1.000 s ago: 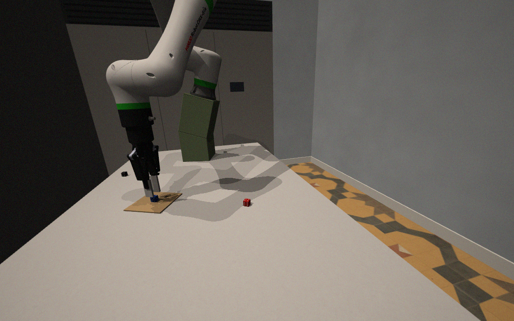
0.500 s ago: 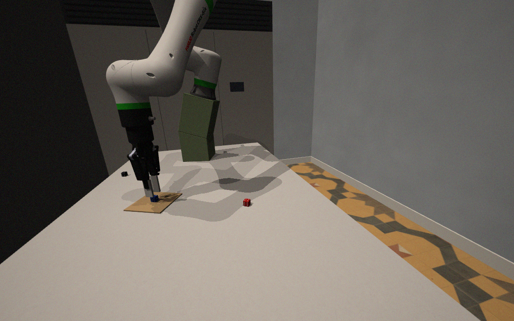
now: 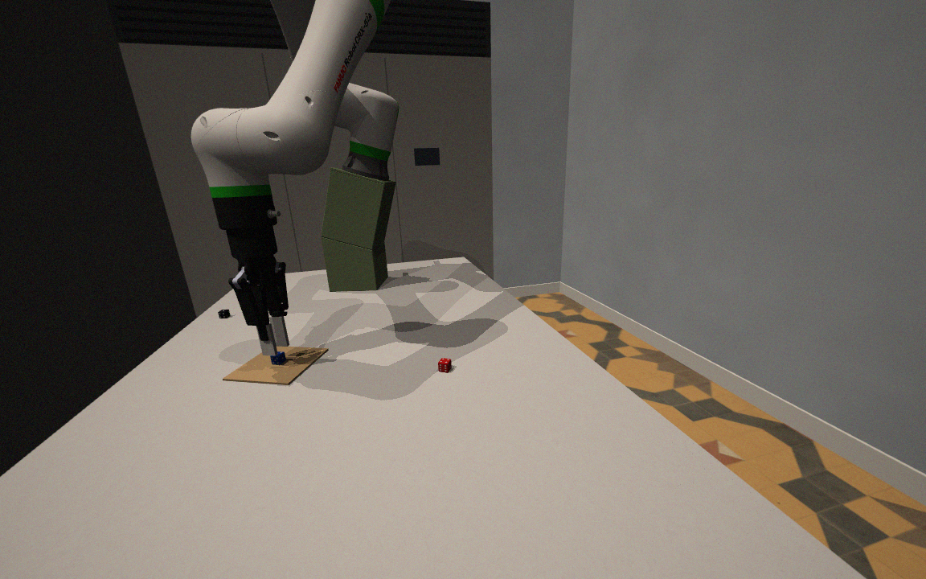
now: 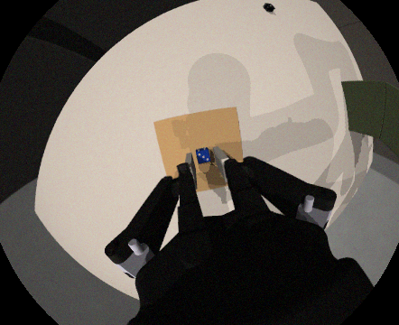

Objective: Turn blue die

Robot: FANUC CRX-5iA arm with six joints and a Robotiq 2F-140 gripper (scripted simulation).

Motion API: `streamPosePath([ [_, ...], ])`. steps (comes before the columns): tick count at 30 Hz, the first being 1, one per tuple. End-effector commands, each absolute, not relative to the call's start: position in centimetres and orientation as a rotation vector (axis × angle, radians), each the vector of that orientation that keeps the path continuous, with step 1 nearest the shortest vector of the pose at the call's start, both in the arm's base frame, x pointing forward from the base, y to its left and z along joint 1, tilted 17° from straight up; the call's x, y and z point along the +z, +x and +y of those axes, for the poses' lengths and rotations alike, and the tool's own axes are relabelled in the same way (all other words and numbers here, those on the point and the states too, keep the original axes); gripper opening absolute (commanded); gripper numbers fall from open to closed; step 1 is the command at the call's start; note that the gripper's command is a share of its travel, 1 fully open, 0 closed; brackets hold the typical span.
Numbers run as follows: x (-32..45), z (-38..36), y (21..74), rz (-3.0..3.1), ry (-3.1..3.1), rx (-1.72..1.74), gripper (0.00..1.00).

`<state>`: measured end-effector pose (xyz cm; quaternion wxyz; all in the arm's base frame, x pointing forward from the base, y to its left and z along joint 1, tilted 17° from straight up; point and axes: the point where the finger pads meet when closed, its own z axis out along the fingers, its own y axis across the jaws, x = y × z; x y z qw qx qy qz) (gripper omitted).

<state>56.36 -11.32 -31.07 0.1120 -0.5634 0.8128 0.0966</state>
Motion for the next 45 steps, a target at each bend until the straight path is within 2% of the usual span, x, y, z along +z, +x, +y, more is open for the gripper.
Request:
streamPosePath([
  [1, -31.0, -11.4, 56.4, 2.386, -1.654, 0.283, 0.29],
  [29, -25.9, -12.9, 55.9, 2.397, -1.66, 0.278, 0.29],
  [45, -25.7, -12.0, 56.3, 2.57, -1.789, 0.069, 0.29],
])
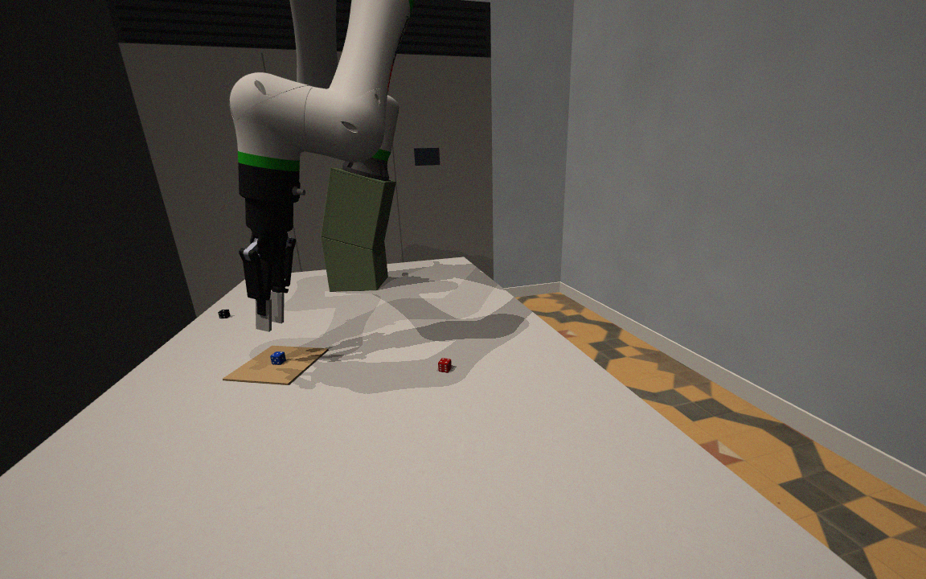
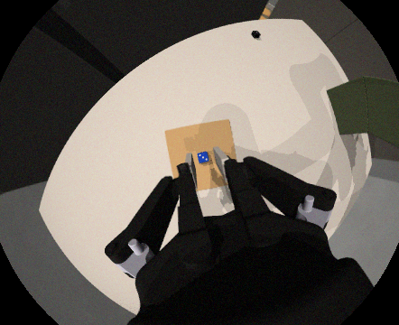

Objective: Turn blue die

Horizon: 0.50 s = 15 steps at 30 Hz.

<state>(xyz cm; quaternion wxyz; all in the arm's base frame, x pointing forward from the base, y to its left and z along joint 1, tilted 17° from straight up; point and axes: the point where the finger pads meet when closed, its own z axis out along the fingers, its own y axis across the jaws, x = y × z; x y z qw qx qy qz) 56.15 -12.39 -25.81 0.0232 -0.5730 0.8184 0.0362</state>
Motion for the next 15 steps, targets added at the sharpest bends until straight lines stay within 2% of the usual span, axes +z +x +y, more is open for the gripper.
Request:
streamPosePath([
  [1, -25.73, -12.03, 56.29, 2.57, -1.789, 0.069, 0.29],
  [15, -25.79, -11.63, 56.4, 2.736, -1.912, -0.168, 0.29],
])
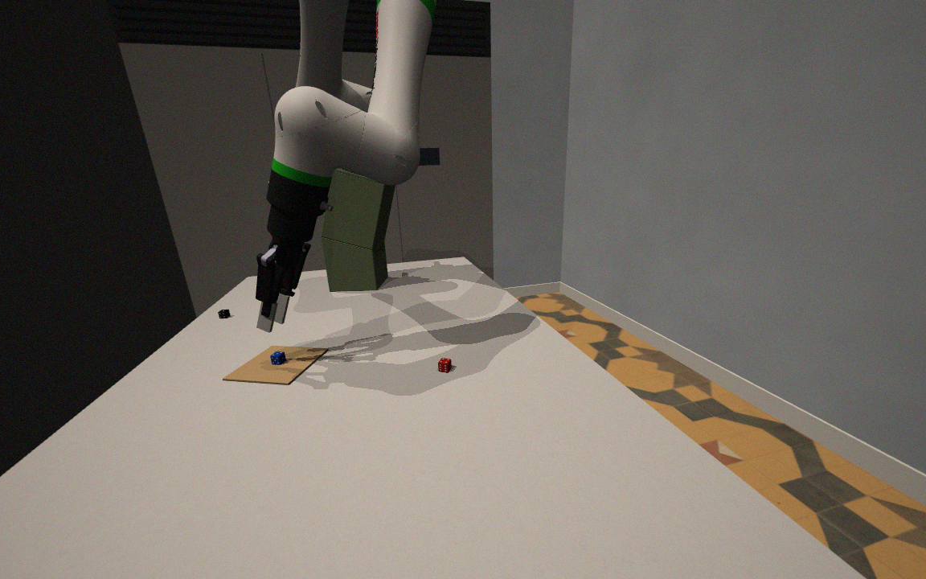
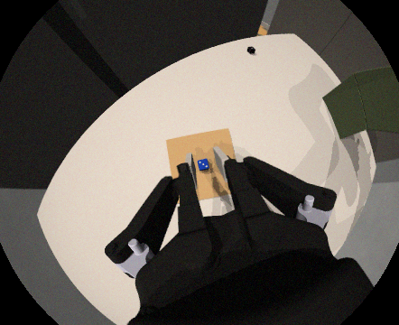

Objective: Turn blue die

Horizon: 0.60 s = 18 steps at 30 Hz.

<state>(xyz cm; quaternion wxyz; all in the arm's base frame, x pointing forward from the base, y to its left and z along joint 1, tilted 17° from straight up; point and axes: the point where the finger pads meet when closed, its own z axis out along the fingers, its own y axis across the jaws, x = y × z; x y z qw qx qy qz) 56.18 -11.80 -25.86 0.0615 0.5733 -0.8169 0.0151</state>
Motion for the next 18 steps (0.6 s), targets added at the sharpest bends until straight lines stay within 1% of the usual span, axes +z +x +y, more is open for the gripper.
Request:
streamPosePath([
  [1, -25.79, -11.46, 56.5, -2.404, 1.68, 0.156, 0.29],
  [11, -26.09, -11.0, 56.42, -2.337, 1.638, 0.206, 0.29],
  [18, -26.06, -10.56, 56.83, -2.21, 1.552, 0.352, 0.29],
])
